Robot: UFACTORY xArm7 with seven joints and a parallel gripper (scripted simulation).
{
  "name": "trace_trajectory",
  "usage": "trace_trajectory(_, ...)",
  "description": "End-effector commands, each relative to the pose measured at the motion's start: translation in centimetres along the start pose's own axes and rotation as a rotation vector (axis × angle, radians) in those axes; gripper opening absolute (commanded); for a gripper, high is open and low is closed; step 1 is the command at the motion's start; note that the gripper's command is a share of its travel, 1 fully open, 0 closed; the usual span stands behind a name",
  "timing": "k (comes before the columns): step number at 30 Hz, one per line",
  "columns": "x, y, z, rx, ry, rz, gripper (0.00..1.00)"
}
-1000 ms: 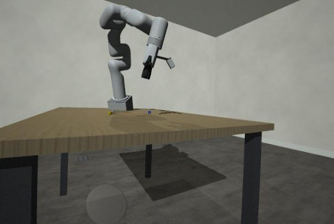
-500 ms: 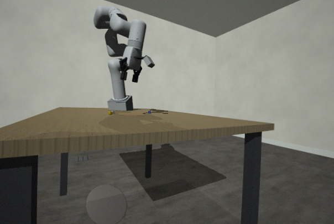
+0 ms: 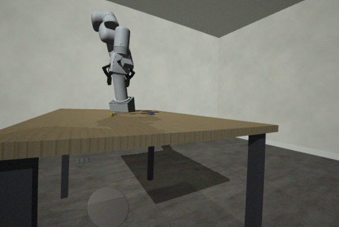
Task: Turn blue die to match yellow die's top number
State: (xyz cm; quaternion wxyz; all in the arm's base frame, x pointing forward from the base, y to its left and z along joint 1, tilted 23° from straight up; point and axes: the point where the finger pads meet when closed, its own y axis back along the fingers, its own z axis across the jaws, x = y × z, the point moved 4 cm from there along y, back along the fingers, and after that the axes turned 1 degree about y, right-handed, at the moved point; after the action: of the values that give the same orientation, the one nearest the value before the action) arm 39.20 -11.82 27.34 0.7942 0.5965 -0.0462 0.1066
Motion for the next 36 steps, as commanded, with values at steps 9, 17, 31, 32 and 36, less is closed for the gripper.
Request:
trace_trajectory(9, -2.7, -0.6, 0.7, 0.005, -0.177, 0.064, 1.00)
trace_trajectory(17, -2.7, -0.6, 0.7, 0.005, -0.177, 0.064, 1.00)
trace_trajectory(31, -2.6, -1.0, 0.7, 0.004, -0.179, 0.064, 1.00)
trace_trajectory(32, -2.6, -1.0, 0.7, 0.004, -0.179, 0.064, 1.00)
trace_trajectory(36, -2.5, -3.1, 0.7, 0.003, -0.179, 0.064, 1.00)
